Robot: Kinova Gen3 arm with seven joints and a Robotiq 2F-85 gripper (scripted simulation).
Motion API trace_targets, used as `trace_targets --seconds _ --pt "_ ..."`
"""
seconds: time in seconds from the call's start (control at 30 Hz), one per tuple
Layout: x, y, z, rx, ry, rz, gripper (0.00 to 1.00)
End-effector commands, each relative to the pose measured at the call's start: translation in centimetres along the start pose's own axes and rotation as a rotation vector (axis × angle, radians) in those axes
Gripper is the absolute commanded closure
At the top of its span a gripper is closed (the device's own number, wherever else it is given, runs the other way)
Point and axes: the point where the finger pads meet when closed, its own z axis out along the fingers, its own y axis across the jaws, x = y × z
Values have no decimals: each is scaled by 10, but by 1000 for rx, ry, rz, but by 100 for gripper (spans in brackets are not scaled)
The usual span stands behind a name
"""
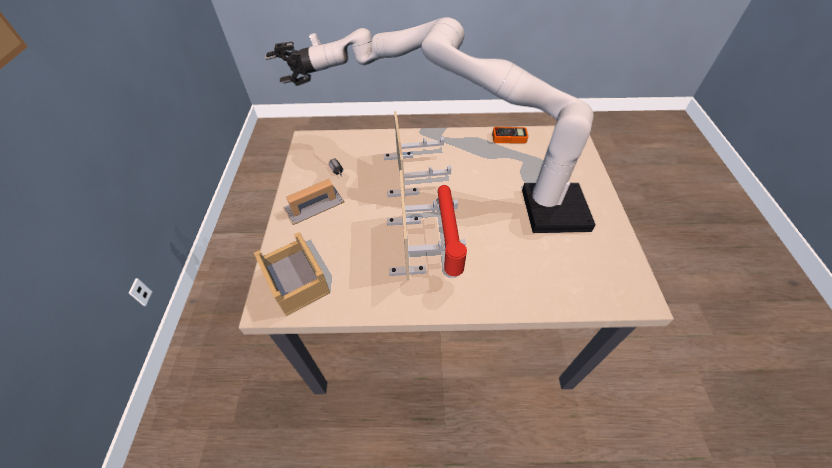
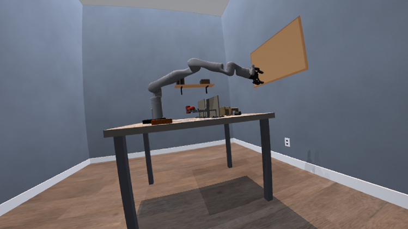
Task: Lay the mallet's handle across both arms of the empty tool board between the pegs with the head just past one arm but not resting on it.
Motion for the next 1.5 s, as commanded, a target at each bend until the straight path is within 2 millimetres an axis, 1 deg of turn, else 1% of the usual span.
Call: trace_targets --seconds 0.0,0.3,0.37,0.43,0.57,0.7,0.87,0.93,1.03,1.13,1.27,1.43,1.47 --pt "6 -13 -2 8 33 40 0" --pt "29 -28 -14 7 153 191 0" --pt "29 -28 -14 7 153 191 0" --pt "35 -31 -18 4 188 235 0" --pt "46 -34 -30 -7 262 338 0" --pt "54 -32 -45 -30 343 442 0" --pt "57 -22 -70 -73 449 611 0" --pt "57 -22 -70 -73 449 611 0" --pt "52 -11 -89 -110 514 721 0" --pt "41 3 -110 -158 579 835 0" --pt "17 25 -141 -237 663 984 0" --pt "-21 49 -180 -343 747 1137 0" --pt "-21 49 -180 -343 747 1137 0"
